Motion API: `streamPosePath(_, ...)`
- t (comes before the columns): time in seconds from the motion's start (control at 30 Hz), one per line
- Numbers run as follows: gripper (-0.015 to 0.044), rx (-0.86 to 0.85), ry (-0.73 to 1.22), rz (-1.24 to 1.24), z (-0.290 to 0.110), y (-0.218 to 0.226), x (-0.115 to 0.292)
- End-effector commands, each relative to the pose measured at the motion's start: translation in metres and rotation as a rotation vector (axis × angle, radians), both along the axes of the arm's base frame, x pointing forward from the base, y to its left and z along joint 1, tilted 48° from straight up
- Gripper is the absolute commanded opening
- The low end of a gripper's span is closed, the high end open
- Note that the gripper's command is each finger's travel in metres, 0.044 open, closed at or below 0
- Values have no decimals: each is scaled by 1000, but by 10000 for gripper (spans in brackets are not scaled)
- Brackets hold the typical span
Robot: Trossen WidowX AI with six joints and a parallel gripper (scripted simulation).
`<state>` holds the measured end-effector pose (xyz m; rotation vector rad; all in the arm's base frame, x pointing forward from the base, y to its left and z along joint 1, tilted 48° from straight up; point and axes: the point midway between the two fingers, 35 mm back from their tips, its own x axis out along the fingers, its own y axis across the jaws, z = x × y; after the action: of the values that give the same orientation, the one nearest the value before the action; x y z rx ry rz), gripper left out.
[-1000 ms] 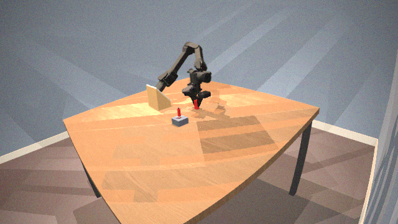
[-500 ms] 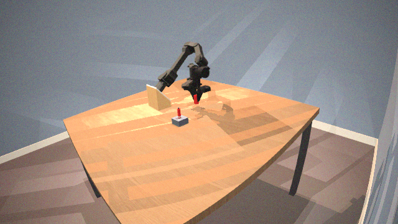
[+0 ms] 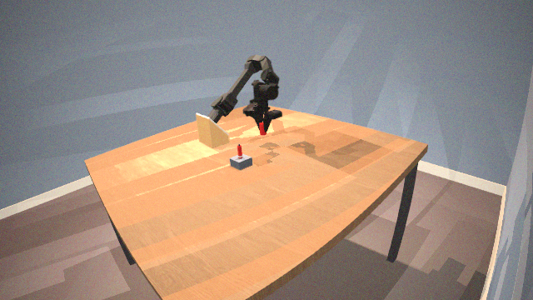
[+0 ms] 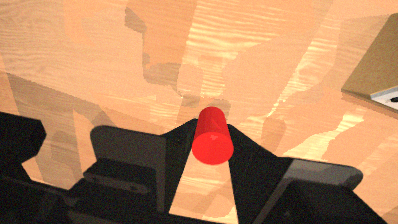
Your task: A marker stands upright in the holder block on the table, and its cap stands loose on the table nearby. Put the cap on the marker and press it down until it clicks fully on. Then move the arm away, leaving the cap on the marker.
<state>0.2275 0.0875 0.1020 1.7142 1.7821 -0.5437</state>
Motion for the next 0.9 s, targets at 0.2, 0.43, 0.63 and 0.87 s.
streamPosePath(0.2,0,-14,-5,-4,-7,-19,20)
streamPosePath(0.43,0,-20,-5,-5,-14,-33,33)
streamPosePath(0.63,0,-24,-5,-6,-22,-46,42)
streamPosePath(0.87,0,-26,-5,-6,-31,-62,53)
